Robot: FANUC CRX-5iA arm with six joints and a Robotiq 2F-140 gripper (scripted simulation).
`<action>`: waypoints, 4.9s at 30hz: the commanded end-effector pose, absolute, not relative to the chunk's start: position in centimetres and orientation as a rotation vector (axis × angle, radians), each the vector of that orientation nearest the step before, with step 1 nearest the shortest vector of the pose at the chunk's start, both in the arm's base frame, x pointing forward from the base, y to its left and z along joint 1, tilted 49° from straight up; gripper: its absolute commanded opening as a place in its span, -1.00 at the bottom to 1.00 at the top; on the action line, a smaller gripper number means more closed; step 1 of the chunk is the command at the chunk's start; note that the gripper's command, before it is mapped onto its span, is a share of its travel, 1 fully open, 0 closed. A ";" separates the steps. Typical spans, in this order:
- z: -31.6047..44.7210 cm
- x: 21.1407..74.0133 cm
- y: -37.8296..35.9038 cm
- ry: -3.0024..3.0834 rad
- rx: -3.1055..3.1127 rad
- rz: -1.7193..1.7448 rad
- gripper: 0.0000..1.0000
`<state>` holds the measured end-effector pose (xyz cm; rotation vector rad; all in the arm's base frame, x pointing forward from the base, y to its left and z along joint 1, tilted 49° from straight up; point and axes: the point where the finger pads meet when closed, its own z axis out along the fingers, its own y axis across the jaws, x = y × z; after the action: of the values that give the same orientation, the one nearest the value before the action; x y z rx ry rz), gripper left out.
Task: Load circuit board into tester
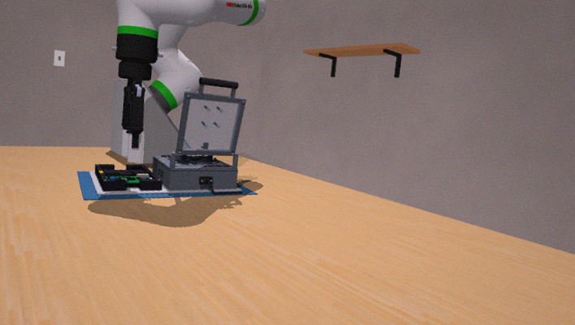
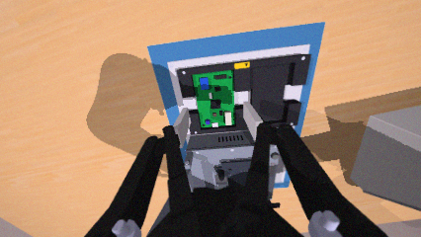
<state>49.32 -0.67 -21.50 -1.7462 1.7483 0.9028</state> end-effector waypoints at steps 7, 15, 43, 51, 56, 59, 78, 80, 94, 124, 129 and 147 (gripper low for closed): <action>-21.5 49.3 -0.7 1.749 -1.746 0.902 0.16; -21.5 49.3 -0.7 1.749 -1.746 0.902 0.16; -21.5 49.3 -0.7 1.749 -1.746 0.902 0.16; -21.5 49.3 -0.7 1.749 -1.746 0.902 0.16; -21.5 49.3 -0.7 1.749 -1.746 0.902 0.16; -21.6 49.3 -0.6 1.749 -1.746 0.902 0.16; -23.0 49.1 1.0 1.749 -1.746 0.902 0.16; -23.2 49.1 1.3 1.749 -1.746 0.902 0.16; -23.9 49.0 2.1 1.749 -1.746 0.902 0.16; -24.0 49.0 2.2 1.749 -1.746 0.902 0.16; -24.0 49.0 2.2 1.749 -1.746 0.902 0.16; -24.1 48.9 2.3 1.749 -1.746 0.902 0.16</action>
<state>48.93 2.25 -24.02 -1.7462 1.7484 0.9028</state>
